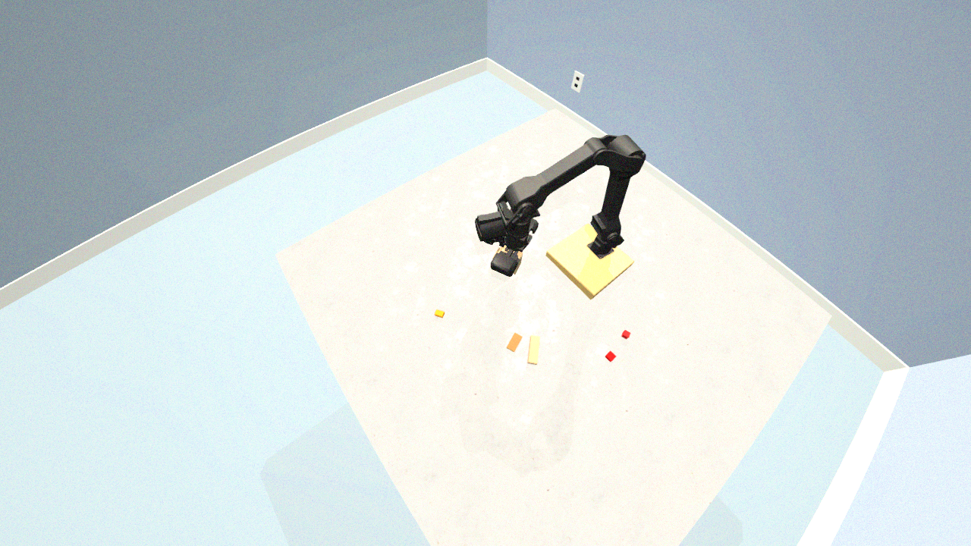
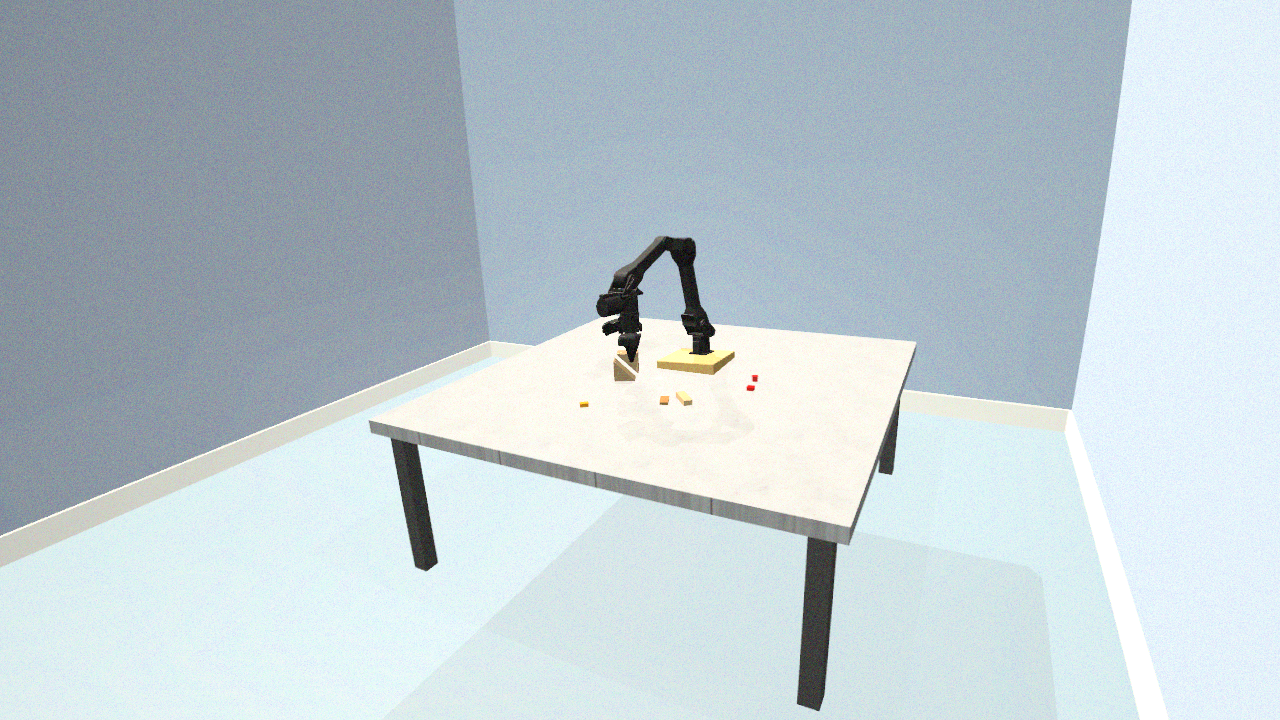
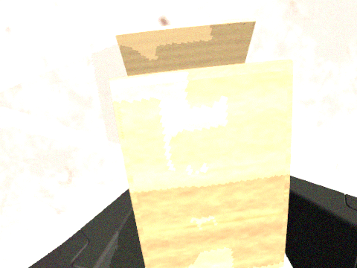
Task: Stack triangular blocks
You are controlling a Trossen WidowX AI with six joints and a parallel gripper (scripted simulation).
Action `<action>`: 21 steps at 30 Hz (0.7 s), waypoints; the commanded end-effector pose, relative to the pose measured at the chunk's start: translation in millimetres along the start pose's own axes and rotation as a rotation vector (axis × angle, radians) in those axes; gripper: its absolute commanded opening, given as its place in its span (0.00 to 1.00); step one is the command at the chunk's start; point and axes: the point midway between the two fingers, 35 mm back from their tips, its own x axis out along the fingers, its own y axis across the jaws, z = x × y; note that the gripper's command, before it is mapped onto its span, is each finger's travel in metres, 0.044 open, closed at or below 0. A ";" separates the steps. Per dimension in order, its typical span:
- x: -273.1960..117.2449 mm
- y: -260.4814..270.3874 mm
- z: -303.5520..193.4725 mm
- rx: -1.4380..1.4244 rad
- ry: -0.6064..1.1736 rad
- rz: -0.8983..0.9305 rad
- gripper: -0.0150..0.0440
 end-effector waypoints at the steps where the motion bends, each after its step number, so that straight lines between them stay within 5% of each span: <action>1: 2.8 -0.6 0.0 -0.005 0.003 -0.004 0.25; 21: 14.8 -0.5 5.3 -0.005 0.003 -0.004 0.25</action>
